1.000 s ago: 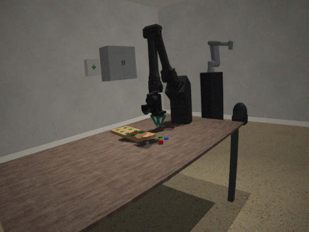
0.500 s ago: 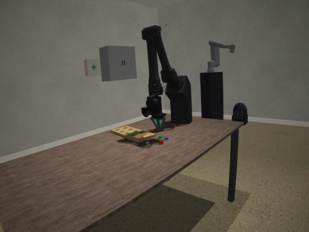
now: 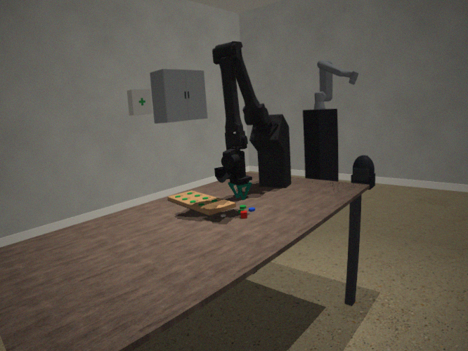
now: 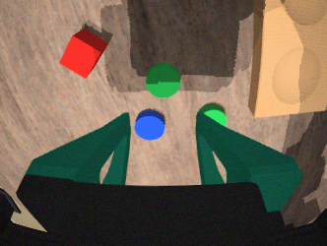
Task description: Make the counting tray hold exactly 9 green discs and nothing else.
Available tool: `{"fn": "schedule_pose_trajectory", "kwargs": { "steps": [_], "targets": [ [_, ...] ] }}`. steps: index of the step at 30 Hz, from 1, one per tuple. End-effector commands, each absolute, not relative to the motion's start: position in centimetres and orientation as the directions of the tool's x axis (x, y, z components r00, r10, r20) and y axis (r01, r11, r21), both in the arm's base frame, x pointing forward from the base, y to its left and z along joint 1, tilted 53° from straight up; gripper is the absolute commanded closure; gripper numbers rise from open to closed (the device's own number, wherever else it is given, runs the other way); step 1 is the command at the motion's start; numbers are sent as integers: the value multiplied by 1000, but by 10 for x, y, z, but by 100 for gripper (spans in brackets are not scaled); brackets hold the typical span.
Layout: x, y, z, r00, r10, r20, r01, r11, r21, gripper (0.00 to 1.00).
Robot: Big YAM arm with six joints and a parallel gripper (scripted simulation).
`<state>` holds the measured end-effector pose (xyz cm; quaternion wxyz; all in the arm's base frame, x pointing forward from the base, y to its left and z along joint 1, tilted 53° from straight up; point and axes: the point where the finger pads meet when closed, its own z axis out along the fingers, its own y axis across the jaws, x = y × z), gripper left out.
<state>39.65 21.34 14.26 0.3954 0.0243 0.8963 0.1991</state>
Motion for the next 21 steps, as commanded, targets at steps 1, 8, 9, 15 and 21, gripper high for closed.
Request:
{"fn": "schedule_pose_trajectory", "kwargs": {
  "steps": [1,8,9,15,21],
  "targets": [
    [407,213,148,-671,209,-712,-117,918,379,56],
    [415,217,140,-672,206,-711,-118,918,378,56],
    [416,217,139,-672,207,-711,-117,918,378,56],
    [422,221,133,-673,206,-710,-117,919,377,56],
    [426,222,129,-674,206,-710,-117,919,377,56]
  ]
}}
